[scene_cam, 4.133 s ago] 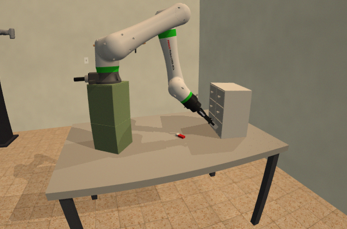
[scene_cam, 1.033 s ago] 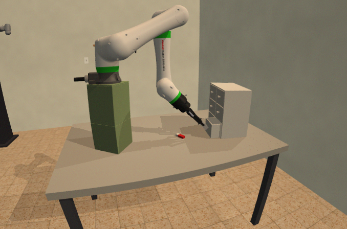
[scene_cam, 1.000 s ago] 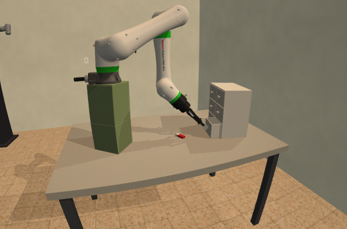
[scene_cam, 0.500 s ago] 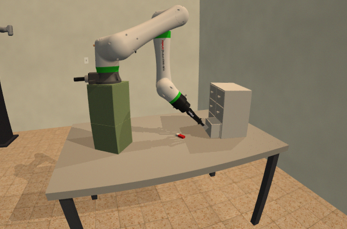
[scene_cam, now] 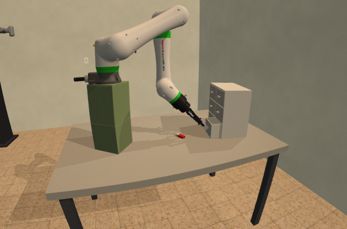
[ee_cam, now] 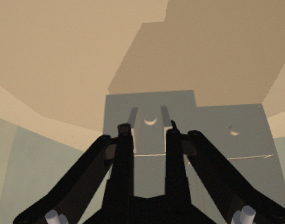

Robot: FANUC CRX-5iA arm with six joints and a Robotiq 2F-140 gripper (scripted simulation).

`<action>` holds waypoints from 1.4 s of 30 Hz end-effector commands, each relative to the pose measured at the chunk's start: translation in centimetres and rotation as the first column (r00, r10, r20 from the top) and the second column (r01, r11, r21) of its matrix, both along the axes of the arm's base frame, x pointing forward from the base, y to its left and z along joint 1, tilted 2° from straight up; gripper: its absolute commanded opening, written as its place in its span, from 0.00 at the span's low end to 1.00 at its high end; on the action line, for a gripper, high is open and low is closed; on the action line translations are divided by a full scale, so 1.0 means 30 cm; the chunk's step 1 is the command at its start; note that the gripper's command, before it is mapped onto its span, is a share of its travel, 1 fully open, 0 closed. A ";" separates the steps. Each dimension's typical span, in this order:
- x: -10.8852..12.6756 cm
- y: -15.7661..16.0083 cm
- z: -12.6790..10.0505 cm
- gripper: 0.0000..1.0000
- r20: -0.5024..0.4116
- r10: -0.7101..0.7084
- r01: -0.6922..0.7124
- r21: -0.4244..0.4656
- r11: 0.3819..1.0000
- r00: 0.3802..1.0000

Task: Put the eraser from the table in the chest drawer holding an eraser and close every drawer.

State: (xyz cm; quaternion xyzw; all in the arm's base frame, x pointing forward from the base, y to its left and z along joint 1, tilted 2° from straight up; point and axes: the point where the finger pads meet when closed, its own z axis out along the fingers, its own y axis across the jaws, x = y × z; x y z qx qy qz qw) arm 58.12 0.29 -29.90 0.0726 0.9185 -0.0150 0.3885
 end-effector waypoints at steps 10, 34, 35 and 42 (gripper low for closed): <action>-0.013 0.002 0.000 0.20 0.000 0.000 0.000 0.000 1.000 1.000; -0.221 0.029 0.094 0.20 0.000 0.000 0.000 0.000 1.000 1.000; -0.238 0.031 0.124 0.20 0.000 0.000 0.000 0.000 1.000 1.000; -0.329 0.040 0.278 0.20 0.000 0.000 0.000 0.000 1.000 1.000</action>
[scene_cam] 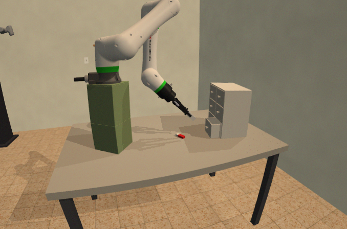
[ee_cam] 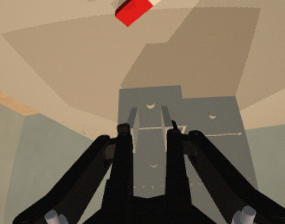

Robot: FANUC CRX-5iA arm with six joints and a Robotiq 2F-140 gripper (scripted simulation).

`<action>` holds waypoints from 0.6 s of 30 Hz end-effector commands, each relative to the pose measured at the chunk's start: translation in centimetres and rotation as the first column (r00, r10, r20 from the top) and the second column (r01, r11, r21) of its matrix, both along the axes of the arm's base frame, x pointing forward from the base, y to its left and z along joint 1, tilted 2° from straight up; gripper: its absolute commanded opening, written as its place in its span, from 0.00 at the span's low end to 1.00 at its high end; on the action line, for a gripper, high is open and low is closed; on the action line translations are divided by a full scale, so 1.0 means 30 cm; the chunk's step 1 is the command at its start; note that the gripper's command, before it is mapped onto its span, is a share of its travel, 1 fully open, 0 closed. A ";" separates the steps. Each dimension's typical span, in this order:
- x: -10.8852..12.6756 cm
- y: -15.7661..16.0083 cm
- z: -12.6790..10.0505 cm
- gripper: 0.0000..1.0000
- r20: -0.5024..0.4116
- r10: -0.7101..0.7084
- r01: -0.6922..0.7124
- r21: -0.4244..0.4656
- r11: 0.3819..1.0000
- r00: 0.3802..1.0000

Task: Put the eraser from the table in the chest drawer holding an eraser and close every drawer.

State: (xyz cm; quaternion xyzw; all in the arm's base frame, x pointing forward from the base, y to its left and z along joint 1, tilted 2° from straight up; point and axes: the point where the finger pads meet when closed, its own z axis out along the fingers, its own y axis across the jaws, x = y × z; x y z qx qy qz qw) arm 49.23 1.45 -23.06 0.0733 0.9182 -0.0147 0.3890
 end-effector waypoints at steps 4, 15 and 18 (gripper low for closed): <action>-0.038 0.002 0.058 0.20 -0.001 0.001 -0.001 -0.001 1.000 1.000; -0.094 0.214 0.033 0.20 -0.259 0.080 -0.027 0.201 0.979 0.963; -0.174 0.263 0.096 0.20 -0.418 0.130 -0.024 0.249 0.968 0.899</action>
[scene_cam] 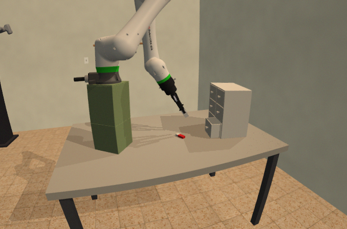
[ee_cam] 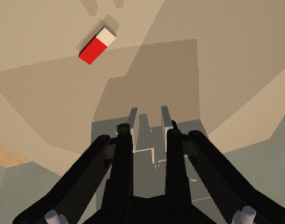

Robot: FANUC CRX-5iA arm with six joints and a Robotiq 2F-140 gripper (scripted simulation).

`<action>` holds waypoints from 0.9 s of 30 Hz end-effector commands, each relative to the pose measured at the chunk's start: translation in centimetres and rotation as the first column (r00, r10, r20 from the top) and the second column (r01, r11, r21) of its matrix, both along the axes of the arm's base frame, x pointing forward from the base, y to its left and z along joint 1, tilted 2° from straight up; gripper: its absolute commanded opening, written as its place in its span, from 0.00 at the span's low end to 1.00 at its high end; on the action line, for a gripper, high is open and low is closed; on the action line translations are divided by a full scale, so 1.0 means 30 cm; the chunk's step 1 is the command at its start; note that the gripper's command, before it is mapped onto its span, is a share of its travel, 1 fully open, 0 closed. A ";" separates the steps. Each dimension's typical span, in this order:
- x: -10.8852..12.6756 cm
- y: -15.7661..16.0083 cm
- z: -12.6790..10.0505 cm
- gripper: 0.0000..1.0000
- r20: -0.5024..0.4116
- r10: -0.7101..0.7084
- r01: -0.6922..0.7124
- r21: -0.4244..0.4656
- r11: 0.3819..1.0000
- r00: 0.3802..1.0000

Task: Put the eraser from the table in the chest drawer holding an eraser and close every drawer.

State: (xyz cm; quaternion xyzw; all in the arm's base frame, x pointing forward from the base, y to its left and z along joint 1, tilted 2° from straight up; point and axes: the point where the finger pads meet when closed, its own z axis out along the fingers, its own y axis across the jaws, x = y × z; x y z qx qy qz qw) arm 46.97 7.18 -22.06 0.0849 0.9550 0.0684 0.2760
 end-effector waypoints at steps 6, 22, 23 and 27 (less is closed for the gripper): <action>-0.191 0.024 0.170 0.20 -0.374 0.071 -0.057 0.049 0.997 0.925; -0.307 -0.150 0.354 0.20 -0.523 0.015 -0.054 -0.059 0.997 0.852; -0.307 -0.150 0.354 0.20 -0.523 0.015 -0.054 -0.059 0.997 0.852; -0.307 -0.150 0.354 0.20 -0.523 0.015 -0.054 -0.059 0.997 0.852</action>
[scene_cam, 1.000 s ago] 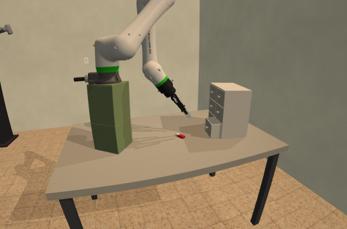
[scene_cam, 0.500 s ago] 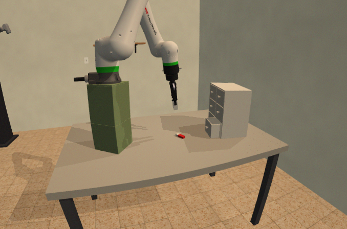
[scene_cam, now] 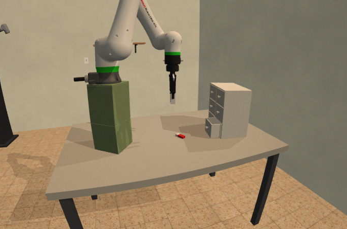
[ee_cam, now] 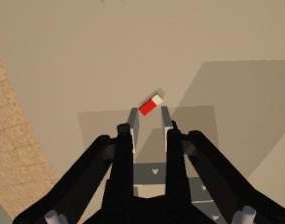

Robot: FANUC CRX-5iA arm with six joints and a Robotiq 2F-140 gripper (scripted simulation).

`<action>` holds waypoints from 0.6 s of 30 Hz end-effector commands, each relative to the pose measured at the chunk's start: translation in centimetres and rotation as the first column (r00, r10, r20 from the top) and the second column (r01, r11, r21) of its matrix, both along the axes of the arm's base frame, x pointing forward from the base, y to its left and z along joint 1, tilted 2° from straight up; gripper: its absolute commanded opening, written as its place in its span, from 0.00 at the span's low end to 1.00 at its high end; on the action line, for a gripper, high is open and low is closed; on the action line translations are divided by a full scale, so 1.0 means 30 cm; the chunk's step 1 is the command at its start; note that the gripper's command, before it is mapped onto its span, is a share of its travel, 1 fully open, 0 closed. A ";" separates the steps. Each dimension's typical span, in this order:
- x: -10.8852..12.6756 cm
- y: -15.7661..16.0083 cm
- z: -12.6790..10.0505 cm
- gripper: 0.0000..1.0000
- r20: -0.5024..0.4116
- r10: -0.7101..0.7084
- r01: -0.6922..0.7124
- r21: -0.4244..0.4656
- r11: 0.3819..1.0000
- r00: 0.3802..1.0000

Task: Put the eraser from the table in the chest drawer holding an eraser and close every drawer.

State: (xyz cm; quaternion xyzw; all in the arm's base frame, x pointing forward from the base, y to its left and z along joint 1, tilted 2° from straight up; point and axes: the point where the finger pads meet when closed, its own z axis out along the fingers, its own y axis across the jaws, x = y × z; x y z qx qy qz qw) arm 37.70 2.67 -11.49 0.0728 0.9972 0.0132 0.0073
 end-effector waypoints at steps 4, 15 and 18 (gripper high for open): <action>0.002 0.000 0.002 1.00 0.001 0.000 0.000 0.000 1.000 1.000; 0.002 0.000 0.002 1.00 0.001 0.000 0.000 0.000 1.000 1.000; 0.002 0.000 0.002 1.00 0.001 0.000 0.000 0.000 1.000 1.000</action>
